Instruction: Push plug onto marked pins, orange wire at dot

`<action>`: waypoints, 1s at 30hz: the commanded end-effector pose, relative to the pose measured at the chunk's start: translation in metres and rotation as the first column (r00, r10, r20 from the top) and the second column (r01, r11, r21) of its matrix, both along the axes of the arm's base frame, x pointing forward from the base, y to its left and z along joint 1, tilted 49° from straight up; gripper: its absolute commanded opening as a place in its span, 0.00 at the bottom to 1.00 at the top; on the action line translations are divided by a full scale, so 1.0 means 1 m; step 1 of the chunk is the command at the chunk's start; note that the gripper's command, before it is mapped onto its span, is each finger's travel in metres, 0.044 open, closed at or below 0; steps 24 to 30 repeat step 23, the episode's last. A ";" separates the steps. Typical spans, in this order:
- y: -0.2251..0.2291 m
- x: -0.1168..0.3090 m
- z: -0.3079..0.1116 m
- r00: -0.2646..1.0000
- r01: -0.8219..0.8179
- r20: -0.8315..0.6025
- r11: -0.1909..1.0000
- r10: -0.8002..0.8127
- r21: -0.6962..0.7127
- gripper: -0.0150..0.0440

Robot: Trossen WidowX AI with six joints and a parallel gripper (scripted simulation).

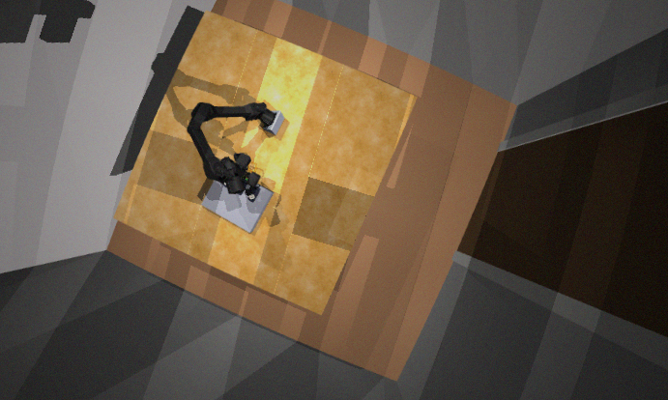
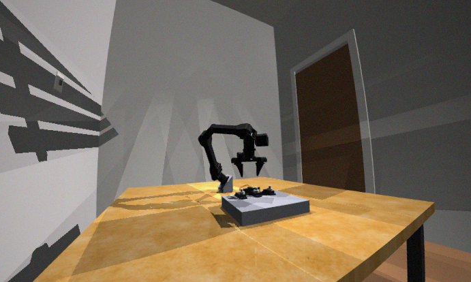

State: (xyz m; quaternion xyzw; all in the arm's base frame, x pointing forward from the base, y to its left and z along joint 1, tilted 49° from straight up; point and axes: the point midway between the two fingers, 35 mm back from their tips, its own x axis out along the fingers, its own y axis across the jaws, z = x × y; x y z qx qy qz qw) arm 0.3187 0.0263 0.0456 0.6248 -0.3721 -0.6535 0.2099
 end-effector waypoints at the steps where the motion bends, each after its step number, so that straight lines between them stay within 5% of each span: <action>1: 0.001 0.000 0.001 1.000 0.007 0.004 1.000 -0.007 0.001 1.00; 30: 0.001 0.000 0.001 1.000 0.007 0.004 1.000 -0.007 0.001 1.00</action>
